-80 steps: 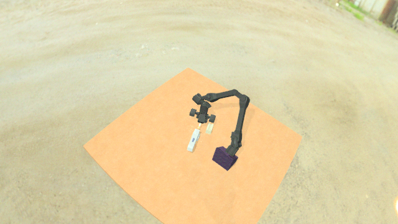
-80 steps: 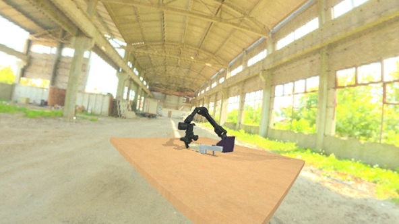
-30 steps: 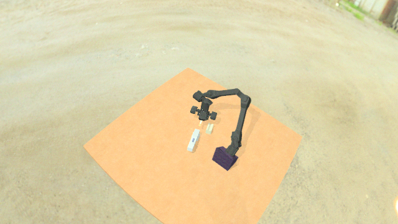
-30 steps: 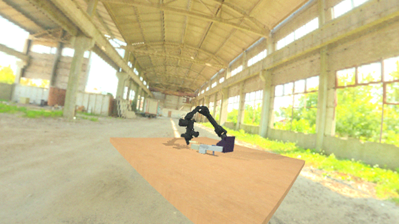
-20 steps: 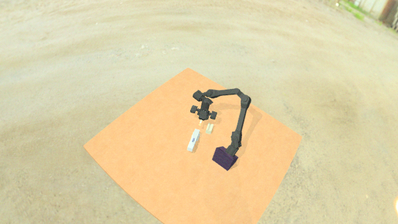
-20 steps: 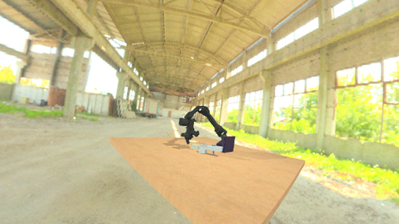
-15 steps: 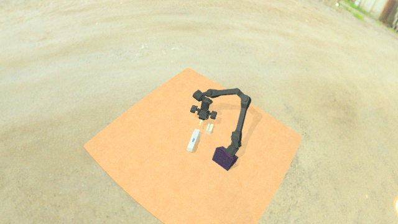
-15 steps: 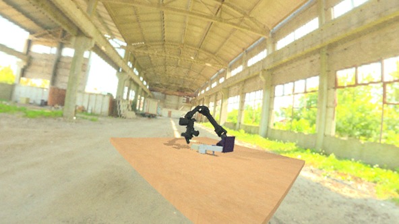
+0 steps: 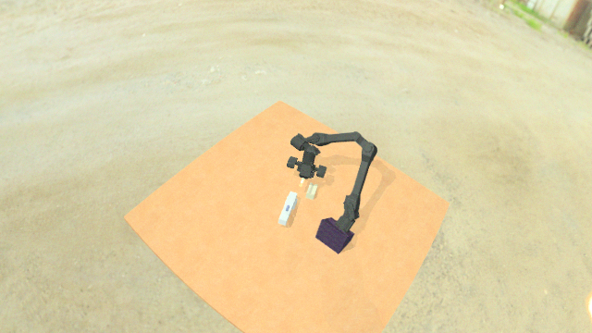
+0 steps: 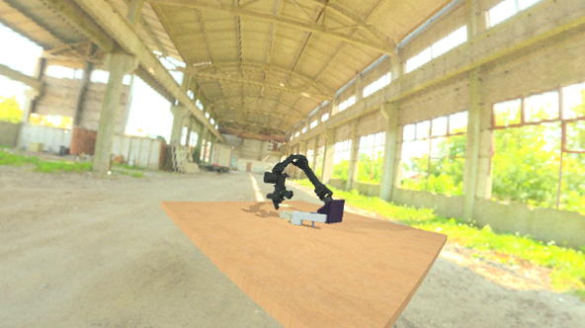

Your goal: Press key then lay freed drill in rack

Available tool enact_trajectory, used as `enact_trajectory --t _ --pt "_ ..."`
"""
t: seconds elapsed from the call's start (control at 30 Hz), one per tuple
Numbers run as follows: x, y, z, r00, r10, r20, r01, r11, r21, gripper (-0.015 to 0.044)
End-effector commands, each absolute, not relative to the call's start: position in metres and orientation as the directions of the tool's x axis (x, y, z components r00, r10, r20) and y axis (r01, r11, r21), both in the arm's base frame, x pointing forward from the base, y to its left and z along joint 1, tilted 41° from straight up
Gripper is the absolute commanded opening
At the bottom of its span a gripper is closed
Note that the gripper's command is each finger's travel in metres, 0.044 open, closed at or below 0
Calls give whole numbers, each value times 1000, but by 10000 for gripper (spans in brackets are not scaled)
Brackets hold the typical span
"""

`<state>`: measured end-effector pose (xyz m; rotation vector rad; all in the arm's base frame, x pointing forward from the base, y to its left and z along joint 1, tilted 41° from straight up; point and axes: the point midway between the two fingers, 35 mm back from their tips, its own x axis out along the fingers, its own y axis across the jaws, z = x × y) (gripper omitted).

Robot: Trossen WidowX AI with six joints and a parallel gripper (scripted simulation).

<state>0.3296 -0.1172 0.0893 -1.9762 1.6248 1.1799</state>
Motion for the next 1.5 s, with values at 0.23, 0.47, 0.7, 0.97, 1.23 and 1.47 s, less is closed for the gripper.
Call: enact_trajectory --t 0.23,0.47,0.7,0.97,1.23,1.47 --pt "311 -125 98 13 -654 -756 -920 -305 247 0" --pt "299 -131 105 13 -654 -756 -920 -305 248 0" --pt "286 -136 112 13 -655 -756 -920 -304 248 0" --pt "284 -144 106 13 -655 -756 -920 -304 249 0" --pt "283 -153 95 12 -655 -755 -920 -304 249 0" --pt "283 -157 91 12 -656 -755 -920 -304 249 0"
